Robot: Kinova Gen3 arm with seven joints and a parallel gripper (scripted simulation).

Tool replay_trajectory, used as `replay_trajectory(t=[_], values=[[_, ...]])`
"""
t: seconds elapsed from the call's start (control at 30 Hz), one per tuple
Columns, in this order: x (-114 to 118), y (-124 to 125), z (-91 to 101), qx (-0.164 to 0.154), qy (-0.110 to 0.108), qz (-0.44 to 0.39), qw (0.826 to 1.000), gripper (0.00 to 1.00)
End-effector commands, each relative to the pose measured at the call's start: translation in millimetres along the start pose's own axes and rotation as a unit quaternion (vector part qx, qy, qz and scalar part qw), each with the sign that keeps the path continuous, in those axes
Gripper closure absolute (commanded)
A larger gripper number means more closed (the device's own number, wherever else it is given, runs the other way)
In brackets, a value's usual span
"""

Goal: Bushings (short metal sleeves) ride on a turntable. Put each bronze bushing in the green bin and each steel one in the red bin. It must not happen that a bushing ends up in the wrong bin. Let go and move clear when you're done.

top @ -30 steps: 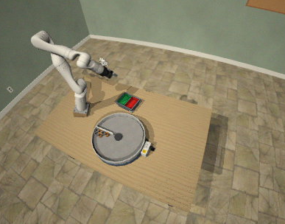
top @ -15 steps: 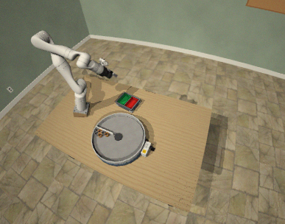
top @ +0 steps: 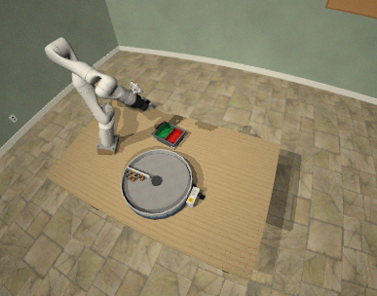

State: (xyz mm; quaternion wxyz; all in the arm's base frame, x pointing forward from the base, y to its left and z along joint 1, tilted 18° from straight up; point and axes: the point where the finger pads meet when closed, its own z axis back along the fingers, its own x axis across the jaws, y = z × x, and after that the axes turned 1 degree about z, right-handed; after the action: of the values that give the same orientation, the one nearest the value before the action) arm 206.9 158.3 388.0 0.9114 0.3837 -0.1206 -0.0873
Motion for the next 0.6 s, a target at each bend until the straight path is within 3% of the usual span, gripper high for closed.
replay_trajectory(t=[0.0,0.2,0.3,0.47,0.57], values=[[2,1,-2.3,-0.002,0.007,-0.001,1.000,0.00],[43,-12,28.0,-0.002,0.007,-0.001,1.000,0.00],[43,-12,28.0,-0.002,0.007,-0.001,1.000,0.00],[84,-25,58.2,-0.002,0.007,-0.001,1.000,0.00],[84,-25,58.2,-0.002,0.007,-0.001,1.000,0.00]])
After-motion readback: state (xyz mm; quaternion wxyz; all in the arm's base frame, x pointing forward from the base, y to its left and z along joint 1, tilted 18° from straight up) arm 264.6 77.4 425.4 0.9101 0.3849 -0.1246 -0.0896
